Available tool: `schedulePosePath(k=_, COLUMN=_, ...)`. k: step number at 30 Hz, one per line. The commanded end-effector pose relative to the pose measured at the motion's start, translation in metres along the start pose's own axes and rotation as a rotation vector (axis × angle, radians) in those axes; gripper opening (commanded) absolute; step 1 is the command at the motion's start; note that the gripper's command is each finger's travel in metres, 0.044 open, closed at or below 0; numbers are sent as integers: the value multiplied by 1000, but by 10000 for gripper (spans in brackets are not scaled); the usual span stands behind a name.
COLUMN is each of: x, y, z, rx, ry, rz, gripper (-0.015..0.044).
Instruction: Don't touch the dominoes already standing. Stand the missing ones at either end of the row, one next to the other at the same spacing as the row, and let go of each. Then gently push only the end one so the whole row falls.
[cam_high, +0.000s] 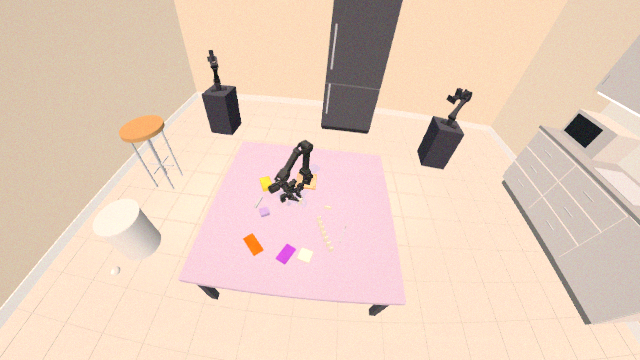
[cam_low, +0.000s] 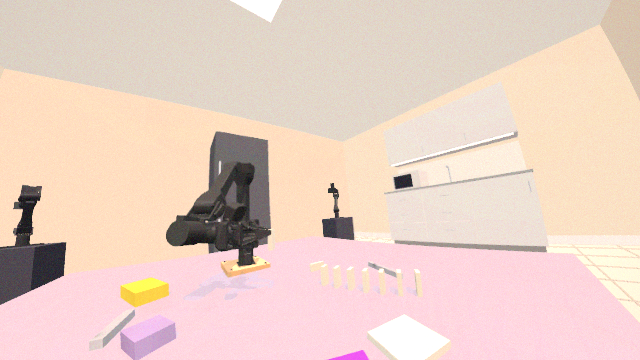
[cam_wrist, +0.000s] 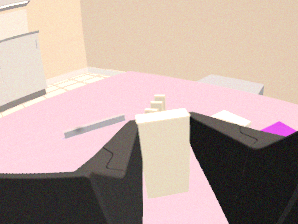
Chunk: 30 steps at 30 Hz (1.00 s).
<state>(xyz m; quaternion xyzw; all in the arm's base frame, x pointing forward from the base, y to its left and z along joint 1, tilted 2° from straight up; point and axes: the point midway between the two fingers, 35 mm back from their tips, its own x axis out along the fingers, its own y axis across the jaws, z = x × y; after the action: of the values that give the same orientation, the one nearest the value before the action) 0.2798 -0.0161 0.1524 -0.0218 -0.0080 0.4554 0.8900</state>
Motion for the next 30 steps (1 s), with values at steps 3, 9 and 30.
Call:
schedulePosePath(k=3, x=0, y=0, z=0, rx=-5, ry=-6, rz=0, gripper=107)
schedulePosePath(k=9, x=2, y=-2, z=-9, rx=97, ry=27, rz=3, gripper=107)
schedulePosePath(k=30, x=5, y=-19, z=-58, rx=58, ry=25, rz=1, gripper=107)
